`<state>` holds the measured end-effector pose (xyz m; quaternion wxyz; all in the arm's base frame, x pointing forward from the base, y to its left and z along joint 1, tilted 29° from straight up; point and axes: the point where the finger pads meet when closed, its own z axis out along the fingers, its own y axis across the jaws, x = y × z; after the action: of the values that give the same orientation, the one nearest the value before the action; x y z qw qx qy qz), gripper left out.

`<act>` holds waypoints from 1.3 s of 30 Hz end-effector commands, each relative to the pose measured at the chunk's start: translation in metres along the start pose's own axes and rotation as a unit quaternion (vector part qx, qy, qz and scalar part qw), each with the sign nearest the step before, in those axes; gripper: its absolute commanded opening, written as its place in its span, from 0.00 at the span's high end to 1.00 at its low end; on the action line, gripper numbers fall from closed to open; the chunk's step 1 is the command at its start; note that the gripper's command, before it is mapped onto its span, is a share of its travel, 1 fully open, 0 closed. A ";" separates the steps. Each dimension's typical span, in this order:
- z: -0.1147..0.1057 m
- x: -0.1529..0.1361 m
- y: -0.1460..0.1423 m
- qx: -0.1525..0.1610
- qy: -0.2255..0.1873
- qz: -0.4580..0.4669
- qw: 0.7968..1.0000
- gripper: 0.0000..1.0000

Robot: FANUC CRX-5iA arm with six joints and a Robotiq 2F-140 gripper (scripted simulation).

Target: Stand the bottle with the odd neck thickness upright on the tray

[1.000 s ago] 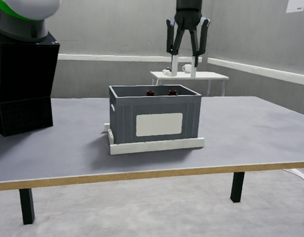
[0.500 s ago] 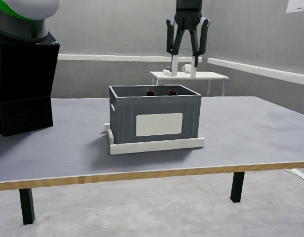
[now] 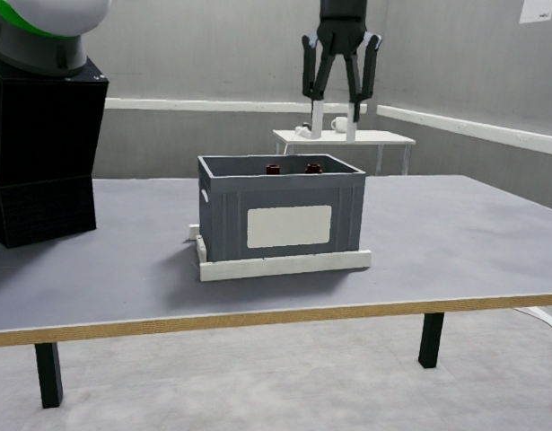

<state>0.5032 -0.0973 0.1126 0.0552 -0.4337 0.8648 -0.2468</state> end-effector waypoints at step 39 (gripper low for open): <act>0.037 0.000 -0.001 0.001 0.000 0.000 1.000 0.56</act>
<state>0.5144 -0.1109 0.0812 0.0551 -0.4337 0.8649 -0.2468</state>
